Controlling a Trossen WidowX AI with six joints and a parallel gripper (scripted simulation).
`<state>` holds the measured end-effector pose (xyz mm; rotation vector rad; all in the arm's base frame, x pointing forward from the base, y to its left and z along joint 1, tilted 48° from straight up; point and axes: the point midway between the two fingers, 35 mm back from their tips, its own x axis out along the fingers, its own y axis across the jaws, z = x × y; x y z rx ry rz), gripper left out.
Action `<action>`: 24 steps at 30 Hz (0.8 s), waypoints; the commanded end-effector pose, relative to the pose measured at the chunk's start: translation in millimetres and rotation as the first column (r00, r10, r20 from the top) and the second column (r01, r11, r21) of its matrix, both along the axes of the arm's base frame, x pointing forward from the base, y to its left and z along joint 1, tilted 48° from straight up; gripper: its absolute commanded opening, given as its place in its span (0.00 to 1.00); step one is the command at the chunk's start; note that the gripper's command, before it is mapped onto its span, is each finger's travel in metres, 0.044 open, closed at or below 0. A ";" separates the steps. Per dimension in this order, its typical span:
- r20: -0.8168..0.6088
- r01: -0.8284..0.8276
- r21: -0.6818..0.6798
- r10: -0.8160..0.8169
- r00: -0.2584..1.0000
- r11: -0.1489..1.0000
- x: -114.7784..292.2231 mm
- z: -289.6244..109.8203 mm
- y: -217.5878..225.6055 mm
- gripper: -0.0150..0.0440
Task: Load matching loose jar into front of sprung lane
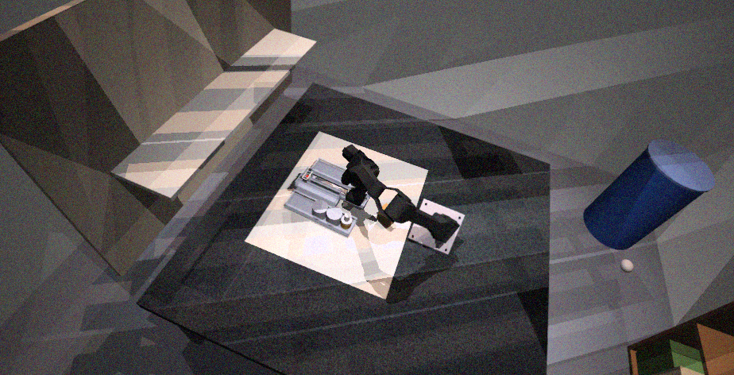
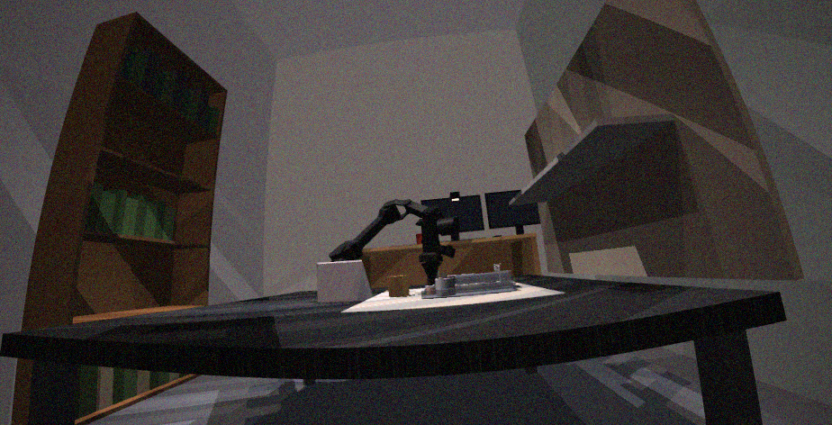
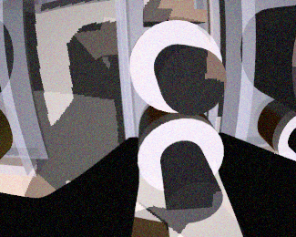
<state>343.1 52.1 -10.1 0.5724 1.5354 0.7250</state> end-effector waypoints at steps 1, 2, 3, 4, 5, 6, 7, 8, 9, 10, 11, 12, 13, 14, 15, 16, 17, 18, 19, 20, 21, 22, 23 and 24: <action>0.017 0.006 0.008 -0.006 1.000 1.000 4.0 0.8 1.4 0.25; 0.017 0.006 0.008 -0.006 1.000 1.000 3.9 0.6 1.6 0.25; 0.017 0.006 0.008 -0.006 1.000 1.000 3.8 0.4 1.8 0.25; 0.017 0.006 0.008 -0.006 1.000 1.000 3.7 0.2 2.0 0.25; 0.017 0.006 0.008 -0.006 1.000 1.000 3.7 0.0 2.2 0.25; 0.017 0.006 0.008 -0.006 1.000 1.000 3.6 -0.2 2.4 0.25; 0.017 0.006 0.008 -0.006 1.000 1.000 3.5 -0.3 2.6 0.25; 0.017 0.006 0.008 -0.006 1.000 1.000 3.4 -0.5 2.8 0.25; 0.017 0.006 0.008 -0.006 1.000 1.000 3.4 -0.7 3.0 0.25; 0.017 0.006 0.008 -0.006 1.000 1.000 3.3 -0.9 3.2 0.25; 0.017 0.006 0.008 -0.006 1.000 1.000 3.2 -1.1 3.4 0.25; 0.017 0.006 0.008 -0.006 1.000 1.000 3.1 -1.3 3.6 0.25; 0.017 0.006 0.008 -0.006 1.000 1.000 3.1 -1.4 3.8 0.25; 0.017 0.006 0.008 -0.006 1.000 1.000 3.0 -1.6 4.0 0.25; 0.017 0.006 0.008 -0.006 1.000 1.000 2.9 -1.8 4.2 0.25; 0.017 0.006 0.008 -0.006 1.000 1.000 2.8 -2.0 4.4 0.25; 0.017 0.006 0.008 -0.006 1.000 1.000 2.7 -2.2 4.6 0.25; 0.017 0.006 0.008 -0.006 1.000 1.000 2.7 -2.4 4.8 0.25; 0.017 0.006 0.008 -0.006 1.000 1.000 2.6 -2.5 5.0 0.25; 0.017 0.006 0.008 -0.006 1.000 1.000 2.5 -2.7 5.2 0.25; 0.017 0.006 0.008 -0.006 1.000 1.000 2.4 -2.9 5.4 0.25; 0.017 0.006 0.008 -0.006 1.000 1.000 2.4 -3.1 5.6 0.25; 0.017 0.006 0.008 -0.006 1.000 1.000 2.3 -3.3 5.8 0.25; 0.017 0.006 0.008 -0.006 1.000 1.000 2.1 -3.5 6.0 0.25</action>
